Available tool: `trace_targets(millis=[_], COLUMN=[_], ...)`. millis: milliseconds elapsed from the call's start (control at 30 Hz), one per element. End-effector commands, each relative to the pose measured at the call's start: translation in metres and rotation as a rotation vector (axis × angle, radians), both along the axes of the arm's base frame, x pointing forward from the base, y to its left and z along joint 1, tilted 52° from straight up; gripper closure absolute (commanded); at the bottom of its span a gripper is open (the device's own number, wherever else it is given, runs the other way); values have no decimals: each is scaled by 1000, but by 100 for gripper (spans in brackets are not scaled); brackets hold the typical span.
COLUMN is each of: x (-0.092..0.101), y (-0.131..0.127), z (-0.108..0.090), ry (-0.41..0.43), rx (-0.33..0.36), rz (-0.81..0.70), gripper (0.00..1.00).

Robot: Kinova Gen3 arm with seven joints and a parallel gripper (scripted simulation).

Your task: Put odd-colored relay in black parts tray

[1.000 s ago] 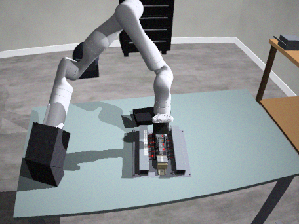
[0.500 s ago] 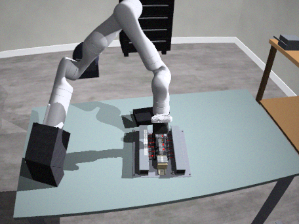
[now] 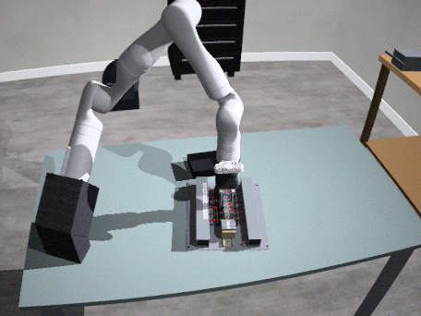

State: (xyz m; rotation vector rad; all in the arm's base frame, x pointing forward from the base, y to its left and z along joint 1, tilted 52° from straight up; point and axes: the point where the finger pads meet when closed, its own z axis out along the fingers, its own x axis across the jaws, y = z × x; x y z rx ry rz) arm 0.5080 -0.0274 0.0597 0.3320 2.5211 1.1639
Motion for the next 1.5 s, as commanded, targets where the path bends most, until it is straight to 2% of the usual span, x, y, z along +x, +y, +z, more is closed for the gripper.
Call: trace_targets(millis=[0,1467], x=[0,2], y=[-1,-2], z=[0,1], ry=[2,41], rx=[-1,4], rz=[2,49], gripper=[100,100])
